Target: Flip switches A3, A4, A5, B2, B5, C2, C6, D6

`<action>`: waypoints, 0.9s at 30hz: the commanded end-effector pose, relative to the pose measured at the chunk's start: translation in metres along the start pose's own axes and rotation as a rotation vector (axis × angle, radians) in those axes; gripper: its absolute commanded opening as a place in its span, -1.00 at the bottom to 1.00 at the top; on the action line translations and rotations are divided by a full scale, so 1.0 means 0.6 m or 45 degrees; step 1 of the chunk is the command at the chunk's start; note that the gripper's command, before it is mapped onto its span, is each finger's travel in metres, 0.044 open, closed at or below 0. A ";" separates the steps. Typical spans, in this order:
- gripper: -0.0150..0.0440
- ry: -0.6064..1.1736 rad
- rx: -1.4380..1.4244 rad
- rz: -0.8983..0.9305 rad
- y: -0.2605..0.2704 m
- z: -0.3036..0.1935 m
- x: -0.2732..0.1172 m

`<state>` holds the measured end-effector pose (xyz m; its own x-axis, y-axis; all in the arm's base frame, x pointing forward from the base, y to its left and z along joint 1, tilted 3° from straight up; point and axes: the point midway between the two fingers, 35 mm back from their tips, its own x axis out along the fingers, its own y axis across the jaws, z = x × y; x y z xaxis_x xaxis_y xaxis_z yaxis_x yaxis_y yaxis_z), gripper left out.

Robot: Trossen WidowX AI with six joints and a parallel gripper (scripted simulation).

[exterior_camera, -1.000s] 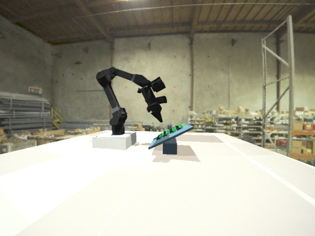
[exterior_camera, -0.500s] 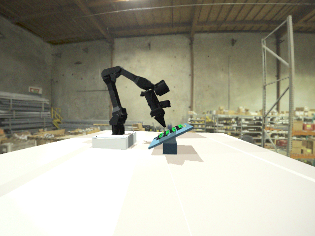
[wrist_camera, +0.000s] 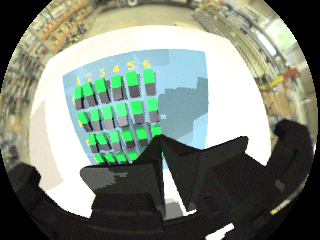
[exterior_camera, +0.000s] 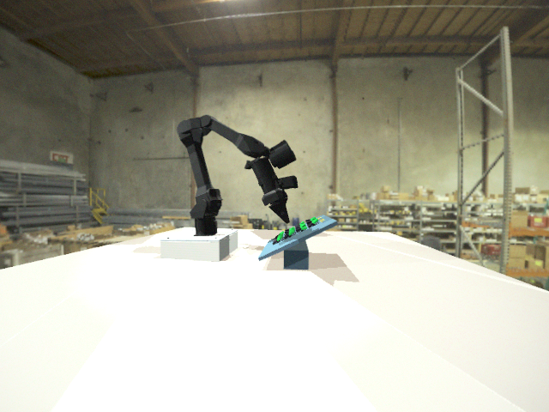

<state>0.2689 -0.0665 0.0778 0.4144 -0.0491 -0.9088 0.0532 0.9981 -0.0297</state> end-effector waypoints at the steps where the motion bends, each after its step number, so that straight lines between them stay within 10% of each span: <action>1: -0.49 0.015 -0.006 0.005 0.002 -0.005 0.018; 27: -0.49 0.014 -0.006 0.005 0.002 -0.005 0.043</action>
<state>0.2794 -0.0673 0.0582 0.4179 -0.0469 -0.9073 0.0459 0.9985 -0.0305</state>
